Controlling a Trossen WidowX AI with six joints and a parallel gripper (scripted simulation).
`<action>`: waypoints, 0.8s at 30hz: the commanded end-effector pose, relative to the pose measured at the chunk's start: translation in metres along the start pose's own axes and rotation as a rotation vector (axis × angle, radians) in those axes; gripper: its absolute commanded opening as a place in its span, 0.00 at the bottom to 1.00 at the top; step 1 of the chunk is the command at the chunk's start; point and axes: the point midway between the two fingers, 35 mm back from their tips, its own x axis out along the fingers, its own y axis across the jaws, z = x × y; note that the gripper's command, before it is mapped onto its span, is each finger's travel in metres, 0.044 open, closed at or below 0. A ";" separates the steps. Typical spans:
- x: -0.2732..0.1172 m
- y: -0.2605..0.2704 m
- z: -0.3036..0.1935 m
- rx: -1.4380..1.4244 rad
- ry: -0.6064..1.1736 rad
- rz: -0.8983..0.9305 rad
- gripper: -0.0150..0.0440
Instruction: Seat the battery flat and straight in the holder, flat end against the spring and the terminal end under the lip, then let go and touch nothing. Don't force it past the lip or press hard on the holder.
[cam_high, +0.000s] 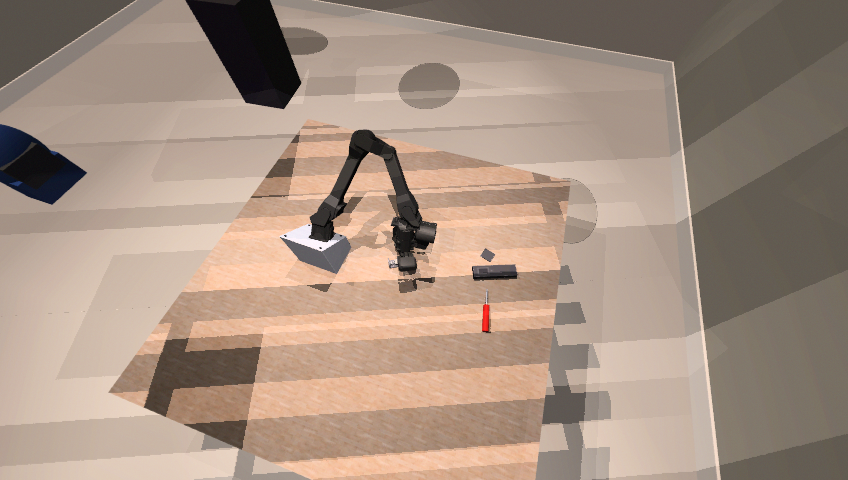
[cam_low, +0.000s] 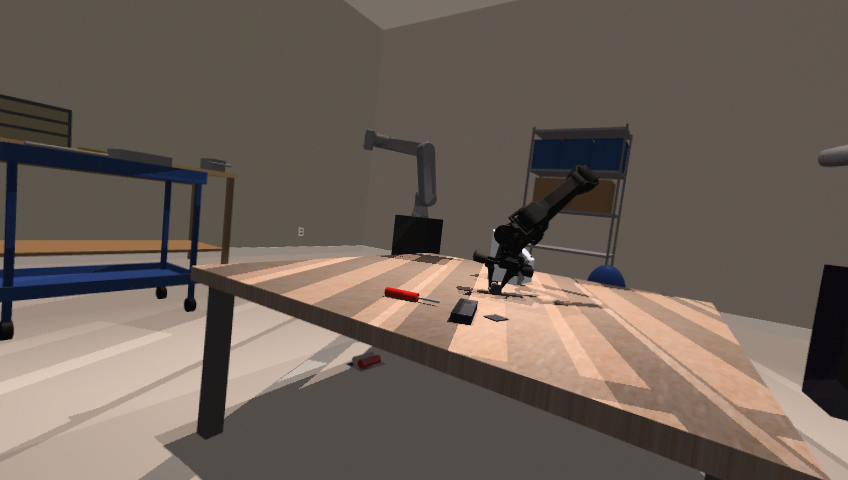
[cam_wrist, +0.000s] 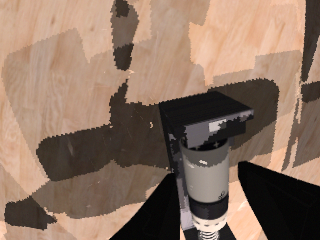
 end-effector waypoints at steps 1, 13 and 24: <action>-0.007 -0.001 0.000 -0.004 -0.004 -0.001 0.54; -0.068 -0.014 -0.007 -0.003 -0.002 -0.004 0.90; -0.081 -0.018 -0.010 -0.004 -0.003 -0.003 1.00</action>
